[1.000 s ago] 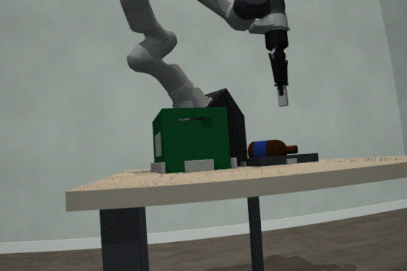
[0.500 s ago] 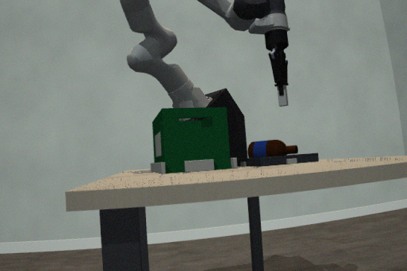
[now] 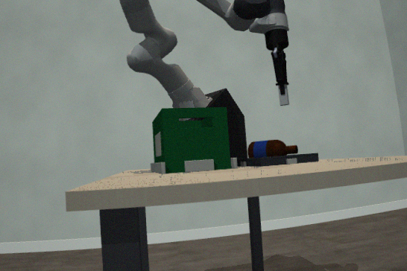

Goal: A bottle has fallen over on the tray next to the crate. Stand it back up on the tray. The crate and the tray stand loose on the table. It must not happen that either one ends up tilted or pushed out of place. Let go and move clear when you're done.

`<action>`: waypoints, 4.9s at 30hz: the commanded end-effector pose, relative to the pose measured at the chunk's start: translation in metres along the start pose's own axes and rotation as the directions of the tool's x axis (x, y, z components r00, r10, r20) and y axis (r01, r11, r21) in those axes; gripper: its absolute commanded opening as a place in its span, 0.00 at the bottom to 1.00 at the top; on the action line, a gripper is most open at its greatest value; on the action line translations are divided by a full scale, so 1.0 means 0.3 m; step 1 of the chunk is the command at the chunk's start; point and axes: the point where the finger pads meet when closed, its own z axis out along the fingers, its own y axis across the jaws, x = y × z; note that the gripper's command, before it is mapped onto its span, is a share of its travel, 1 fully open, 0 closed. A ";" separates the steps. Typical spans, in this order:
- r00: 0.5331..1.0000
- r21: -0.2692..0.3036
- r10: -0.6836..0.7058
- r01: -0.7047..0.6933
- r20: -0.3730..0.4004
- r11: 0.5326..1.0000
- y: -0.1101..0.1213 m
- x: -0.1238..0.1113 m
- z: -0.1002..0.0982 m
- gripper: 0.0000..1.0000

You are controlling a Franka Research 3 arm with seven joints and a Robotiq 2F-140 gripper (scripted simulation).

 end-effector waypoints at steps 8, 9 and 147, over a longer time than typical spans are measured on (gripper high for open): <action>0.888 0.010 -0.459 0.459 0.005 0.888 0.004 0.008 0.010 0.00; 0.875 0.013 -0.484 0.484 0.006 0.875 0.004 0.008 0.011 0.00; -0.992 0.005 -0.123 0.123 0.008 -0.992 -0.001 0.006 0.393 0.38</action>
